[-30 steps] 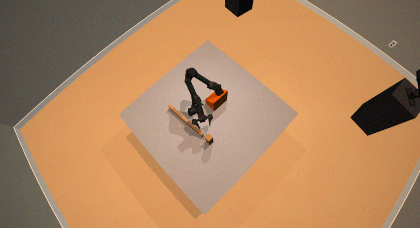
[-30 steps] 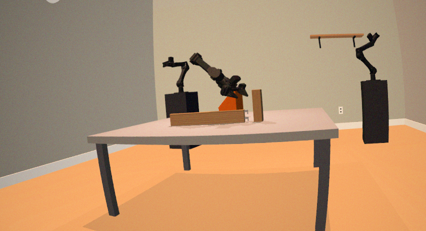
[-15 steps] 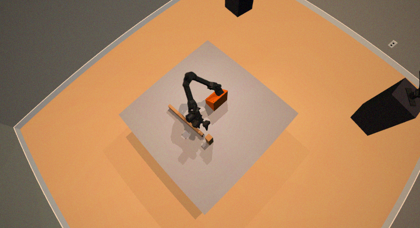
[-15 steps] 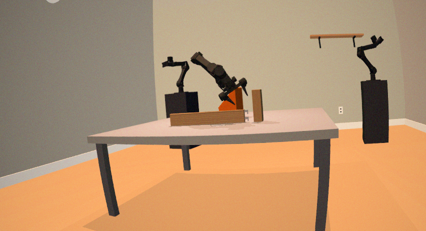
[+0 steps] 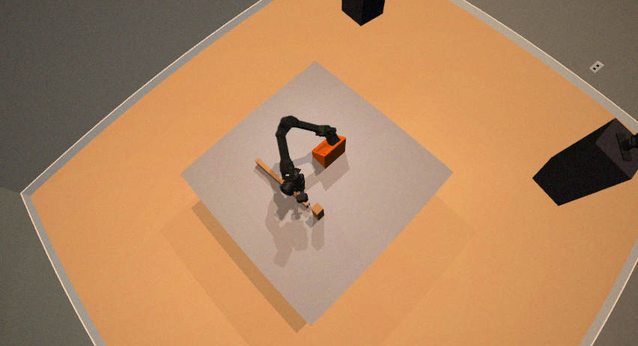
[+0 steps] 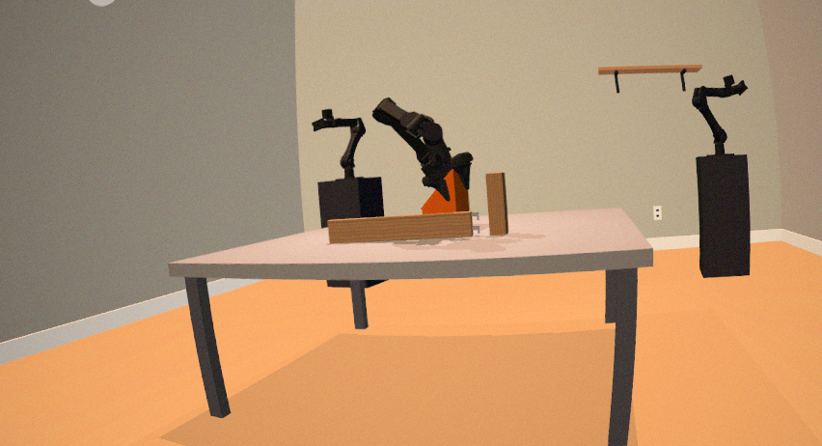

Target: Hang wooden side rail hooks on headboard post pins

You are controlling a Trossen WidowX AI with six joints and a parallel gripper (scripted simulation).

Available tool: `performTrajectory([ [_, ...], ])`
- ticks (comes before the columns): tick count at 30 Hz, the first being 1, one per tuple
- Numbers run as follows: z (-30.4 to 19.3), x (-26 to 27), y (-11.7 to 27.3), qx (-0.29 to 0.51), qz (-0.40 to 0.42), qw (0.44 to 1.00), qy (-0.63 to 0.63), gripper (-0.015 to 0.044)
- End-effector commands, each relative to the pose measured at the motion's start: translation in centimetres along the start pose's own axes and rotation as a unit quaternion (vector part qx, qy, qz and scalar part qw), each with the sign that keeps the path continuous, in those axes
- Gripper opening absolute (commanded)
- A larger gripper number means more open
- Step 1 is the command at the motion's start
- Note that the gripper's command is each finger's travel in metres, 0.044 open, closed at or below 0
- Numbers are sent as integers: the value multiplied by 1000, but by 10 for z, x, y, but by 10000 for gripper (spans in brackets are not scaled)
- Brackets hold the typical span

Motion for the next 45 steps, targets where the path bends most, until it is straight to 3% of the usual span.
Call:
performTrajectory([
  [1, 20, -2, 15, -52, -129, 934, -330, 440],
  [7, 28, -2, 24, -100, -156, 874, -449, 440],
  [21, 28, -2, 24, -101, -156, 873, -452, 440],
  [26, 30, -15, -8, -101, -157, 873, -452, 440],
  [45, 32, -25, -35, -102, -157, 873, -451, 440],
])
Point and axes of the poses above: the point midway between the two fingers, 35 mm back from their tips, its own y axis back along the fingers, its own x axis across the jaws, z = x × y, the point moved 1 cm from there along y, back along the fingers, and after that the axes turned 14 degrees about y, right-handed, at the moved point
